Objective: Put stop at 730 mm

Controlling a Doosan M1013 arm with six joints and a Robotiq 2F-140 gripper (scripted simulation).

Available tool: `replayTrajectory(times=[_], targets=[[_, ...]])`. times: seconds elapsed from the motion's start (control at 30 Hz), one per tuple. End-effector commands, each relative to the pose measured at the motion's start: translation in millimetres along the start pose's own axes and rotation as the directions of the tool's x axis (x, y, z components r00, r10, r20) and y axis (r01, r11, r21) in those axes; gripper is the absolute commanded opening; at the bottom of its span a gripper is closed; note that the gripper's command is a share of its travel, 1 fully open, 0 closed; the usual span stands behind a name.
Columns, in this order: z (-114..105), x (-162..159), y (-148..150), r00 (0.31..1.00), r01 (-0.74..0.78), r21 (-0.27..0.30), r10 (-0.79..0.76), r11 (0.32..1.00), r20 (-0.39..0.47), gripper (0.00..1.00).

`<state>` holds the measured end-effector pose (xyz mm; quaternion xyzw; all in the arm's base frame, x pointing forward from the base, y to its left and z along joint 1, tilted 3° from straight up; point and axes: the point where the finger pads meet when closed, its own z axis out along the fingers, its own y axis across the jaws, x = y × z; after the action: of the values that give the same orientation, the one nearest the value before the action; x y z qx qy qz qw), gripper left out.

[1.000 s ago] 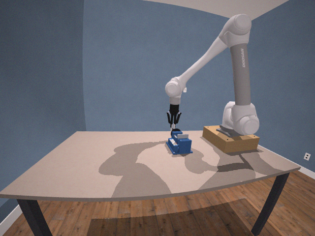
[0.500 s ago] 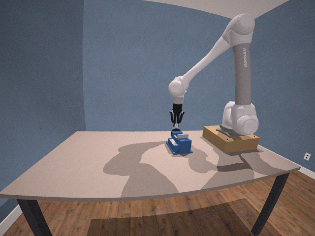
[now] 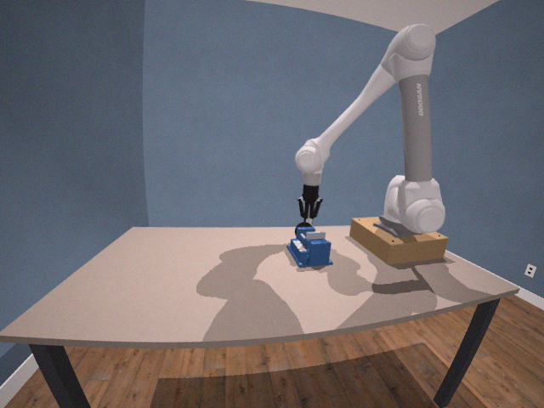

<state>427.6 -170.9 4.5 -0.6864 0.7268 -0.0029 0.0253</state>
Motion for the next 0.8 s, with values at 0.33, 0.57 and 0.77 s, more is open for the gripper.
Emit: replayTrajectory(times=[0.33, 0.57, 0.77], targets=[[21, 0, -4, 1.000, -0.001, 0.002, 0.001, 1.000, 0.000, 0.04], [28, 0, -9, 1.000, -0.001, 0.002, 0.001, 1.000, 0.000, 0.04], [34, 0, -18, 1.000, -0.001, 0.002, 0.001, 1.000, 0.000, 0.04]])
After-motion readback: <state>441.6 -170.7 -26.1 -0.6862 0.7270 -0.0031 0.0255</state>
